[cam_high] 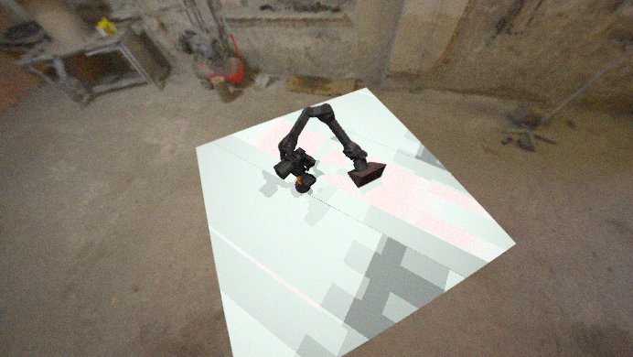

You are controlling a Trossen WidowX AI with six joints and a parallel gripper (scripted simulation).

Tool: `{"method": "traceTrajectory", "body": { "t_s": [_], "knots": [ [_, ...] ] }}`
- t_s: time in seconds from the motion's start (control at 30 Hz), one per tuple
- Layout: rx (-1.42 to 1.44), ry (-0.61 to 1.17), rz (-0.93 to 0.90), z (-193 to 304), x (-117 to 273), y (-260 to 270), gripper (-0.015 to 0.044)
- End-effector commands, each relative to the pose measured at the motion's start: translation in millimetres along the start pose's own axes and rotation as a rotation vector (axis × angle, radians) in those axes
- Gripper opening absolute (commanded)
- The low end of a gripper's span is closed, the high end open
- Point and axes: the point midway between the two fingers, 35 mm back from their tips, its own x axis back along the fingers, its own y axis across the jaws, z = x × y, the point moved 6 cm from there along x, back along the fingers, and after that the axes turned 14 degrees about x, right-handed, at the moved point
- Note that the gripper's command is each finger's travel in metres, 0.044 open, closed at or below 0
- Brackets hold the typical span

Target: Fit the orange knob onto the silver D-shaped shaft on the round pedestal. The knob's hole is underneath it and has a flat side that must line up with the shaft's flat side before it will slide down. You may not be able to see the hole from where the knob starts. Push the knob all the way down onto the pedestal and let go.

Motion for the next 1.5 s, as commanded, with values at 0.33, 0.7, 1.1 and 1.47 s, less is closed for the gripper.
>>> {"method": "traceTrajectory", "body": {
  "t_s": [0.33, 0.7, 1.1, 1.47],
  "knots": [
    [0.005, 0.002, 0.000, -2.9, -3.3, 0.0, 0.0000],
    [0.028, 0.002, 0.000, -2.9, -3.9, 0.0, 0.0000],
    [-0.023, 0.002, 0.000, -2.3, -4.2, -0.1, 0.0000],
    [0.012, 0.002, -0.001, -0.3, -9.2, 0.8, 0.0000]
  ]
}}
